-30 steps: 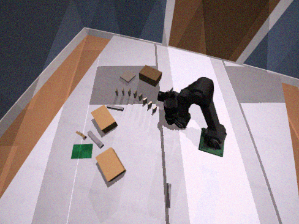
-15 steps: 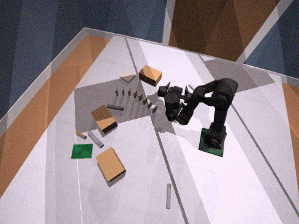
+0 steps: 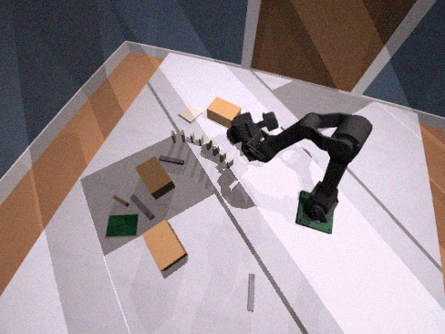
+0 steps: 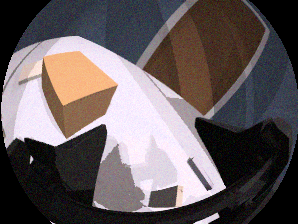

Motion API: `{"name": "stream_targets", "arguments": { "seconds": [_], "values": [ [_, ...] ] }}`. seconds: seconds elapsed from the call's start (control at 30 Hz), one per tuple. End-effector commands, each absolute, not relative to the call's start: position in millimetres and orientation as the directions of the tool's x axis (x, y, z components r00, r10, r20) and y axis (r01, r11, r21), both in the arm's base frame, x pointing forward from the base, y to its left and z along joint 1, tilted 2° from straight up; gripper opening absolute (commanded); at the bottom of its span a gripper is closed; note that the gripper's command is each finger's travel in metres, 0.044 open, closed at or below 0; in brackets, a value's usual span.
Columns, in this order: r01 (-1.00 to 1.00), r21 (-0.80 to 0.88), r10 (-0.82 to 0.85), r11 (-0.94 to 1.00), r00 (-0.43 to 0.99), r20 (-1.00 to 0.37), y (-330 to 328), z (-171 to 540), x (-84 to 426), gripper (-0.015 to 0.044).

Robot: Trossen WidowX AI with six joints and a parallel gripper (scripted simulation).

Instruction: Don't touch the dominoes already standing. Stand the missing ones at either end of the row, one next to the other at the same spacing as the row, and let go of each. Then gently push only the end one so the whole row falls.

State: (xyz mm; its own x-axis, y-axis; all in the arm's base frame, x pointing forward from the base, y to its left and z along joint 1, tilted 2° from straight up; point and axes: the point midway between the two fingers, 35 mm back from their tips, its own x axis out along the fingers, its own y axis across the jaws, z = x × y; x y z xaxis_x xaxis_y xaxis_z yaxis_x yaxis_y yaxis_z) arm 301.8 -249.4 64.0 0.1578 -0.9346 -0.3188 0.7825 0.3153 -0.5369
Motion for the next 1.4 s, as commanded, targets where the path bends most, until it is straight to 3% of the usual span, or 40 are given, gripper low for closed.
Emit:
{"name": "stream_targets", "arguments": {
  "seconds": [0.0, 0.13, 0.33, 0.77, 1.37],
  "values": [
    [0.44, -0.675, -0.789, 0.593, 0.148, -0.596, -279.4, 61.3, 311.8, 0.044],
    [0.245, -0.586, -0.625, 0.772, 0.125, -0.771, -282.7, 66.3, 307.9, 0.044],
    [0.099, -0.423, -0.432, 0.901, 0.101, -0.896, -276.7, 82.5, 296.0, 0.044],
    [-0.052, -0.031, -0.031, 0.998, 0.0, -1.0, -234.9, 123.3, 251.7, 0.044],
    [-0.055, -0.015, -0.015, 0.998, -0.003, -1.0, -234.7, 100.1, 250.2, 0.044]
  ]
}}
